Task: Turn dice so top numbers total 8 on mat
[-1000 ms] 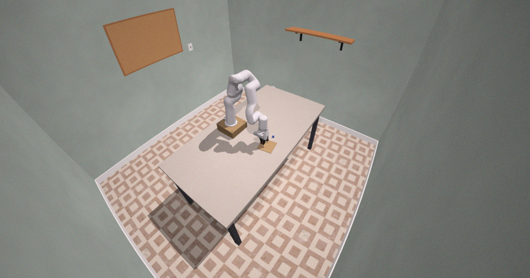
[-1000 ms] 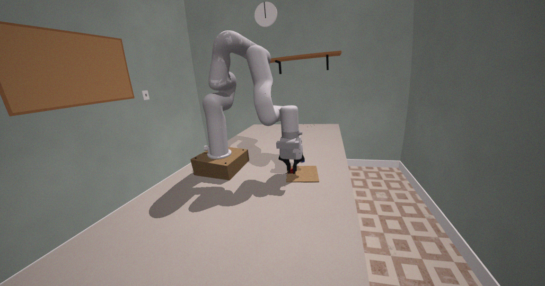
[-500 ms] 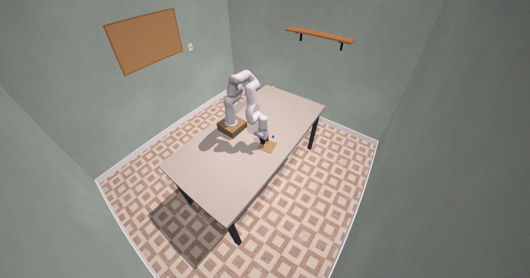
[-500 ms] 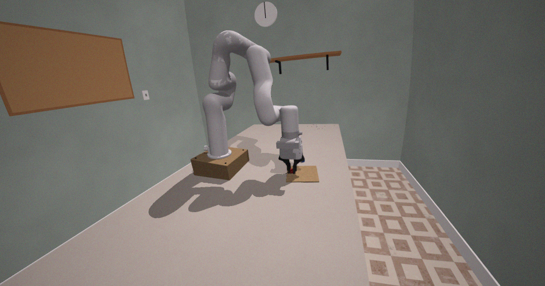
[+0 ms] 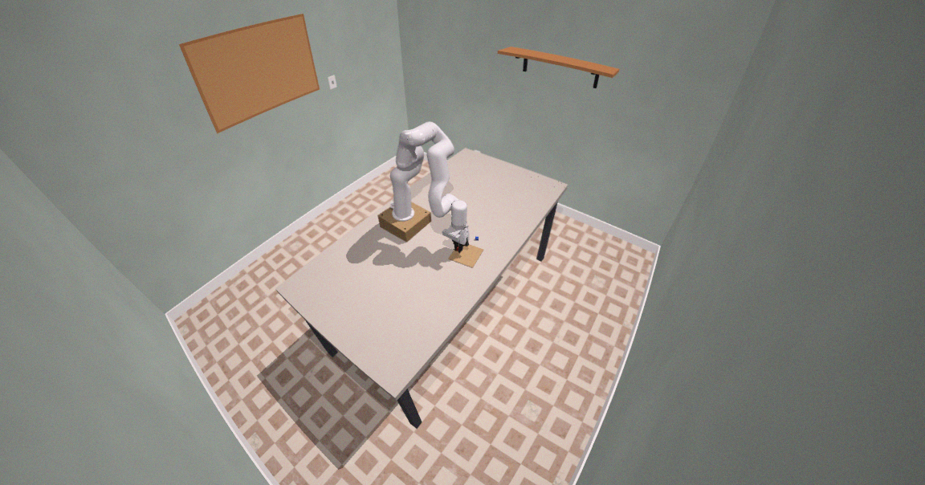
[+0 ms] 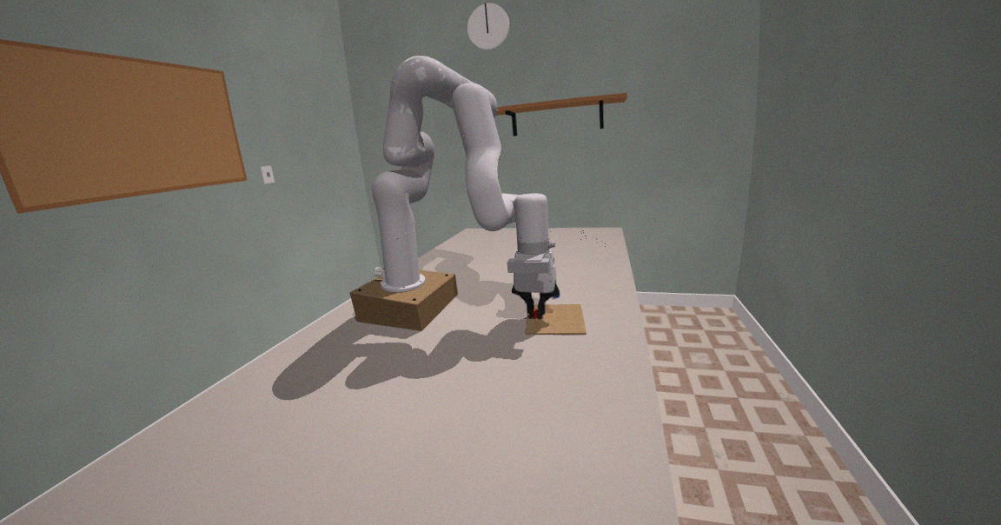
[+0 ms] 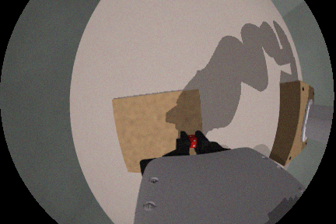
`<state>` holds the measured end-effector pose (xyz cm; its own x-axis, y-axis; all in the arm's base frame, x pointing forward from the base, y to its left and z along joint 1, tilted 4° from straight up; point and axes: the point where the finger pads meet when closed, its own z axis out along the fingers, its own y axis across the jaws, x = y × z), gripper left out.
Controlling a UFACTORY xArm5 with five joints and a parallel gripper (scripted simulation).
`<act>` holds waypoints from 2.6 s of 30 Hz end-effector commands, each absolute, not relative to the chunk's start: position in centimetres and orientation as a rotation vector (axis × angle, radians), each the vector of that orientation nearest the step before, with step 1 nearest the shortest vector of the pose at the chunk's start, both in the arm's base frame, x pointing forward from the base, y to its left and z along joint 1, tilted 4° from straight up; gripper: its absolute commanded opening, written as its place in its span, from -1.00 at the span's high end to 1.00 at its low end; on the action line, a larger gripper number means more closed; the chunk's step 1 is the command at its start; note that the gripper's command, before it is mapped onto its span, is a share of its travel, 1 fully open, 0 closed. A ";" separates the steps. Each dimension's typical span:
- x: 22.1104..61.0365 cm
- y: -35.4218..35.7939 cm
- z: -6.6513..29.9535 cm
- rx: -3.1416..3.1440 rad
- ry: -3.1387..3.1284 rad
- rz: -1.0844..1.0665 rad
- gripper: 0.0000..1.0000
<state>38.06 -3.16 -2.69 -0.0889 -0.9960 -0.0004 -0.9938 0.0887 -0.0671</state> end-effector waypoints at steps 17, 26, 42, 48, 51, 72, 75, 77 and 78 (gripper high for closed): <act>38.2 -3.2 -2.6 -2.088 2.282 -0.080 0.38; 38.2 -3.2 -2.4 -2.088 2.282 -0.080 0.38; 37.7 -3.3 3.4 -2.088 2.283 -0.080 0.38; 37.6 -3.4 5.8 -2.088 2.283 -0.080 0.38; 37.5 -3.4 6.3 -2.088 2.283 -0.080 0.38; 37.5 -3.4 6.4 -2.088 2.283 -0.080 -1.00; 37.5 -3.4 6.4 -2.088 2.283 -0.080 -1.00; 37.5 -3.4 6.4 -2.088 2.283 -0.080 -1.00; 37.5 -3.4 6.4 -2.085 2.285 -0.080 -1.00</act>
